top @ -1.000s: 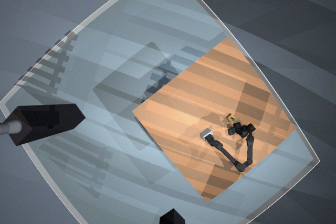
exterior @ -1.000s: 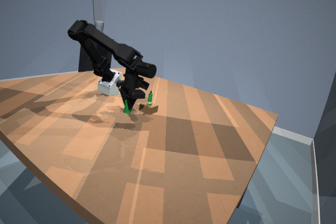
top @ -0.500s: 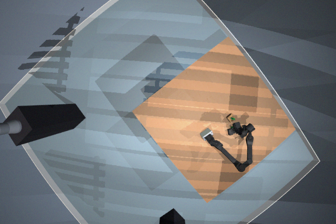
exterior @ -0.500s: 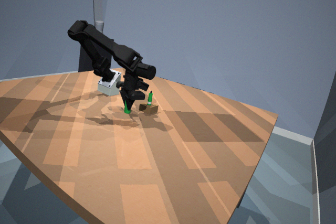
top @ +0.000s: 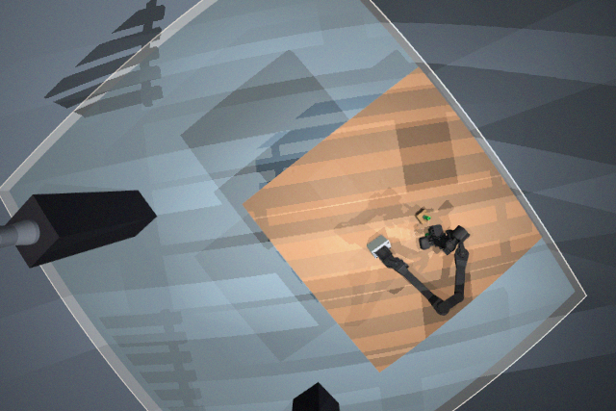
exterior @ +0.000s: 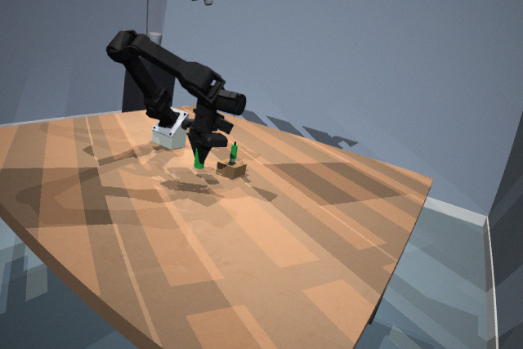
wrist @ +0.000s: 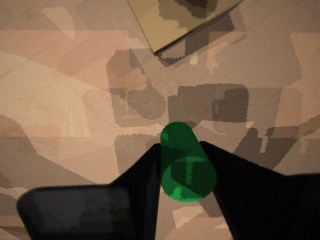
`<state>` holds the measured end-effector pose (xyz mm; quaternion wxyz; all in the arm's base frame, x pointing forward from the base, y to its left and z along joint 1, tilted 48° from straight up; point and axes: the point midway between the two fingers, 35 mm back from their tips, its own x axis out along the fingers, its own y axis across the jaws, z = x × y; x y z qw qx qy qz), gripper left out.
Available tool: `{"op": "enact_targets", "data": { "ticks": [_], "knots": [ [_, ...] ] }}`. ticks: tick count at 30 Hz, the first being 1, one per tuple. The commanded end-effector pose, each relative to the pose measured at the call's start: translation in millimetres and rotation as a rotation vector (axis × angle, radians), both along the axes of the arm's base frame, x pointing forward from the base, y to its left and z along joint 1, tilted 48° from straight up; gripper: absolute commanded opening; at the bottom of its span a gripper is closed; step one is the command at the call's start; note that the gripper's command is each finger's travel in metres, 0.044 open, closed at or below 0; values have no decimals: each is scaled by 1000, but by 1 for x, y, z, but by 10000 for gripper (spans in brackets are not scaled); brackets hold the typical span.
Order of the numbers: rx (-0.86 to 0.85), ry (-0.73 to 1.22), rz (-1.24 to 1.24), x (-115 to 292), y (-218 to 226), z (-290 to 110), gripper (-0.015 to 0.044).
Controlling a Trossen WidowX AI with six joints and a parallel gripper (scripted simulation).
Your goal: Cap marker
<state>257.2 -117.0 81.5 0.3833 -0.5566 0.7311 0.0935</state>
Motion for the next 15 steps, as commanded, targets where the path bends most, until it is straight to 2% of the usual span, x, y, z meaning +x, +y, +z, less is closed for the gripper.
{"op": "enact_targets", "data": {
  "ticks": [1,15],
  "knots": [
    [4,-15,-2,4,9,9,0],
    [4,-14,-1,7,30,24,0]
  ]
}}
